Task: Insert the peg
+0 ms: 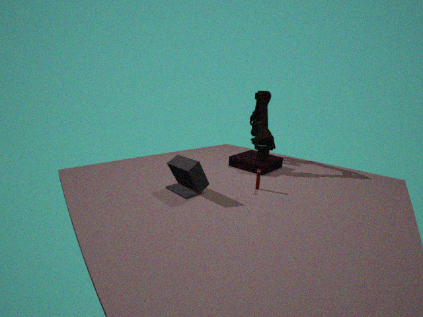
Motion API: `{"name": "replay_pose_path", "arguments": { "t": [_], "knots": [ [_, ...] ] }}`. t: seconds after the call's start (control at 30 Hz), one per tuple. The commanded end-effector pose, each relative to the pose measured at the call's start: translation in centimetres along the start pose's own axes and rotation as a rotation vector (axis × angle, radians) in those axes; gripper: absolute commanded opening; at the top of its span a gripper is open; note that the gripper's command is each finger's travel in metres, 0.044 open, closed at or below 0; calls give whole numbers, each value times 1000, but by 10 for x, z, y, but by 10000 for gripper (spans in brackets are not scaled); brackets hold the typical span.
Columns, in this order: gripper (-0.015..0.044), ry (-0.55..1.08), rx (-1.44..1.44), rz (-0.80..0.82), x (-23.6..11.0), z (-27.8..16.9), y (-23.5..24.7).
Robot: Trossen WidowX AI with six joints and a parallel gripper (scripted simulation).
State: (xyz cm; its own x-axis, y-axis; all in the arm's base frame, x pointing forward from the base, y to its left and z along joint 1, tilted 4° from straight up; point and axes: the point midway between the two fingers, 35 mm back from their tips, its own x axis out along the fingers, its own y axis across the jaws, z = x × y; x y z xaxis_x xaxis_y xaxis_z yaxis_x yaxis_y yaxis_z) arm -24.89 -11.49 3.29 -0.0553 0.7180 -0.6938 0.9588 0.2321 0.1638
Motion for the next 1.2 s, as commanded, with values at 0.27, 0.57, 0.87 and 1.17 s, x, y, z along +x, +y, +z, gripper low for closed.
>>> {"name": "replay_pose_path", "arguments": {
  "t": [0.27, 0.57, 0.87, 1.17],
  "knots": [
    [440, -25, 15, -100, -28, 28, 13],
    [440, -40, 10, -195, -48, 49, 25],
    [440, -86, 19, -306, -69, 67, 37],
    [440, -130, 22, -369, -88, 87, 58]
  ]
}}
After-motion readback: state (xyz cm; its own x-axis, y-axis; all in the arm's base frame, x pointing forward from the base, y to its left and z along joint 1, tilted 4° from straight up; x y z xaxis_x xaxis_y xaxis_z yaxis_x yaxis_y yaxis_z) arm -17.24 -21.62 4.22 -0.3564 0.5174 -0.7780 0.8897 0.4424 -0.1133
